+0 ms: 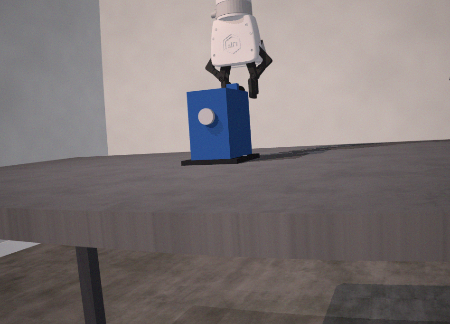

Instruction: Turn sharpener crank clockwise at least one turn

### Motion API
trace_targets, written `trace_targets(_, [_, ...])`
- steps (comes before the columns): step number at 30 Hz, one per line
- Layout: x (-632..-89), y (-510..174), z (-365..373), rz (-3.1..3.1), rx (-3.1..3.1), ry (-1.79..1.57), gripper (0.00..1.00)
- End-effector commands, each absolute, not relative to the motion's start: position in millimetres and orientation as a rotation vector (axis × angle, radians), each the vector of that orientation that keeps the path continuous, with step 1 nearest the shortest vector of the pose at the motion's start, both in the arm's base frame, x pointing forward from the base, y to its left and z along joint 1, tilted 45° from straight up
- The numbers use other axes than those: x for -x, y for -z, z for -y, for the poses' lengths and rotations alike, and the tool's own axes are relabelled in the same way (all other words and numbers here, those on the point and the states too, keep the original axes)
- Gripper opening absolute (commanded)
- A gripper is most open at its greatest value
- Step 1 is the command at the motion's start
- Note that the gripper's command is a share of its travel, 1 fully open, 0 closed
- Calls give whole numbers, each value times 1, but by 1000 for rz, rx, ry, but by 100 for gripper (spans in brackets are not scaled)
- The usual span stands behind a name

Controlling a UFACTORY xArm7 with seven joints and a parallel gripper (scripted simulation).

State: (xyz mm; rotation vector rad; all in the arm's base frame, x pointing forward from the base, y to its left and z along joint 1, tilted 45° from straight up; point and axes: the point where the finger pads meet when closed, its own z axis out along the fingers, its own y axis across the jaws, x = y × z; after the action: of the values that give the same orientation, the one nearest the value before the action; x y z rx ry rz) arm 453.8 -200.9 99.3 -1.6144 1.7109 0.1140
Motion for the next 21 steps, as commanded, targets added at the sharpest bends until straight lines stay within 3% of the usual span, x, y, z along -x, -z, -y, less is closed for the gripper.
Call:
trace_targets(1, [-454, -101, 203, -1712, 1612, -109, 54])
trace_targets(21, [-439, -124, 221, -1712, 1612, -109, 54])
